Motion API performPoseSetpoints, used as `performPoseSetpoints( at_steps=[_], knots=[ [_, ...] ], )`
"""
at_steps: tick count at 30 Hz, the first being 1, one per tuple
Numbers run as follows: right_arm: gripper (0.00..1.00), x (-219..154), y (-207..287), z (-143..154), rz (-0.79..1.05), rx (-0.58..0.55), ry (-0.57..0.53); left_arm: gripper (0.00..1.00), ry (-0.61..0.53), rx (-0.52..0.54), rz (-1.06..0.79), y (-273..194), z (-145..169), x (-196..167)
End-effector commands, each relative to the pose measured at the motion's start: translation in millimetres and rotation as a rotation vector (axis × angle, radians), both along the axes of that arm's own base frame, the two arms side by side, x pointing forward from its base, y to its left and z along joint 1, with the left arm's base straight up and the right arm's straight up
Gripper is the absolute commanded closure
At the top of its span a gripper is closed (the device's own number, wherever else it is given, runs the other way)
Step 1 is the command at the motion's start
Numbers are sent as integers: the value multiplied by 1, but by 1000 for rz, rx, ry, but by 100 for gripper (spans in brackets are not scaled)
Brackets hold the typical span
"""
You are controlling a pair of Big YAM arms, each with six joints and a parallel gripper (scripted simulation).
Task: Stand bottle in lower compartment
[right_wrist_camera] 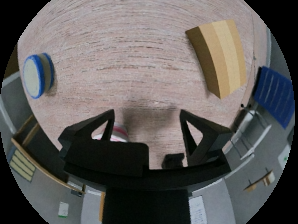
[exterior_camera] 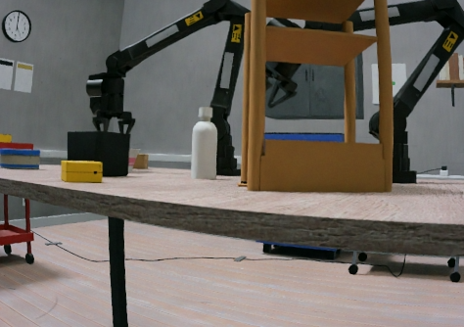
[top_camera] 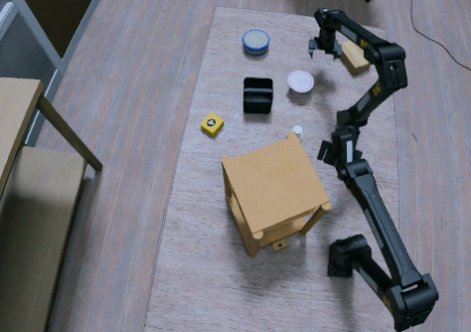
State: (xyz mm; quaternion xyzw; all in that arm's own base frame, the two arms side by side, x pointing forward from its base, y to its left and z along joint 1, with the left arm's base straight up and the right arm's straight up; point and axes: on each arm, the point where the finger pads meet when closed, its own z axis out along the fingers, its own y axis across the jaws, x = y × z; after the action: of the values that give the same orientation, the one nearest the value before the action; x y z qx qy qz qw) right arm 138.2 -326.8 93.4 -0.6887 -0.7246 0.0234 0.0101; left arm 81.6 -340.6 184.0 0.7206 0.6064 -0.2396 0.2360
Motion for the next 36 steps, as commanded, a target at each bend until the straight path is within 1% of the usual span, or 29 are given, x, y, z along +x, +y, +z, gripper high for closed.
performPoseSetpoints(
  at_steps=[1,18,22,24,28,32,34,36],
  knots=[
    [0,2,-5,6,-2,-21,-8,0,-4,-15,1,-3,7,1],
    [0,2,-5,6,-2,-21,-8,0,-4,-15,1,-3,7,1],
    [0,17,8,17,87,-34,-16,0,2,-39,39,-4,24,6],
    [0,31,20,23,150,-43,-25,0,4,-54,63,-3,35,8],
    [0,66,48,45,310,-83,-54,0,12,-94,147,6,65,14],
    [0,96,78,68,463,-129,-89,0,21,-157,262,25,108,19],
    [0,96,78,68,463,-129,-89,0,21,-157,262,25,108,19],
    [0,110,96,80,544,-149,-109,0,25,-199,329,40,133,21]
  ],
)
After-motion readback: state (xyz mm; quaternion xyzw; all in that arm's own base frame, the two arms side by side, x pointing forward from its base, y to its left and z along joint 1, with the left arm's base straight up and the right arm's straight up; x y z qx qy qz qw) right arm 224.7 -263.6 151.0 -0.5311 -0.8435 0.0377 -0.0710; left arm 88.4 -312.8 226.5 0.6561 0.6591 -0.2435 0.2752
